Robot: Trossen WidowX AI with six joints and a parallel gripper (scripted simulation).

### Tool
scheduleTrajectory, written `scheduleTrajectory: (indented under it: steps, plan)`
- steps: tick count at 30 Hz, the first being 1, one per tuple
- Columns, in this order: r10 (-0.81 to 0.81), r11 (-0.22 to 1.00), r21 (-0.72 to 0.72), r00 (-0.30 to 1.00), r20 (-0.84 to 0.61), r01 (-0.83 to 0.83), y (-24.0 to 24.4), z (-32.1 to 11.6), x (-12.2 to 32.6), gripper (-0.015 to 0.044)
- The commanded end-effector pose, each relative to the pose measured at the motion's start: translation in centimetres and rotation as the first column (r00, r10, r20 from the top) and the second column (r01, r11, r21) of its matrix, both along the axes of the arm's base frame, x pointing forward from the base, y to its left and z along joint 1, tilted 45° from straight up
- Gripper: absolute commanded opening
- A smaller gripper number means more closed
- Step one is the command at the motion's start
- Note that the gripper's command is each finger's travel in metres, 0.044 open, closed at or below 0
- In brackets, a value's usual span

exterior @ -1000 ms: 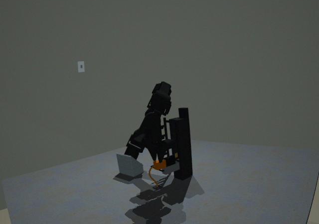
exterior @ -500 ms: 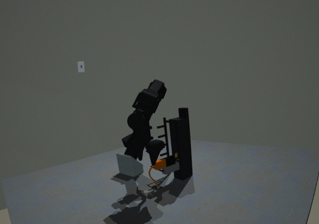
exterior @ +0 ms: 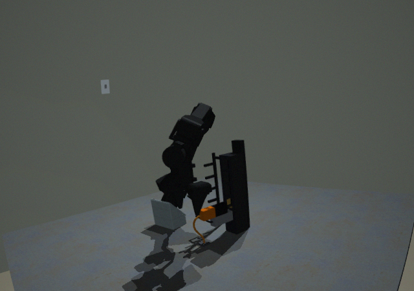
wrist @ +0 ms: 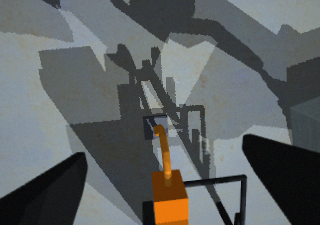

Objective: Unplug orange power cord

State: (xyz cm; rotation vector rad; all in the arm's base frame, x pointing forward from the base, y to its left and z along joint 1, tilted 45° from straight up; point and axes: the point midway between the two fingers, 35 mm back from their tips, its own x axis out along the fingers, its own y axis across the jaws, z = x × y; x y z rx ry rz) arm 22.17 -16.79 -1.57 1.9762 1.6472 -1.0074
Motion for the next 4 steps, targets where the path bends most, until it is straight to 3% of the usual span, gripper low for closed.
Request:
scheduleTrajectory:
  steps: [1,4]
  plan:
    - [0.005,1.0,0.0,1.0,-0.001,-0.005,-0.02,0.01,-0.06,0.044]
    - [0.005,1.0,0.0,1.0,-0.001,-0.005,-0.02,0.01,-0.06,0.044]
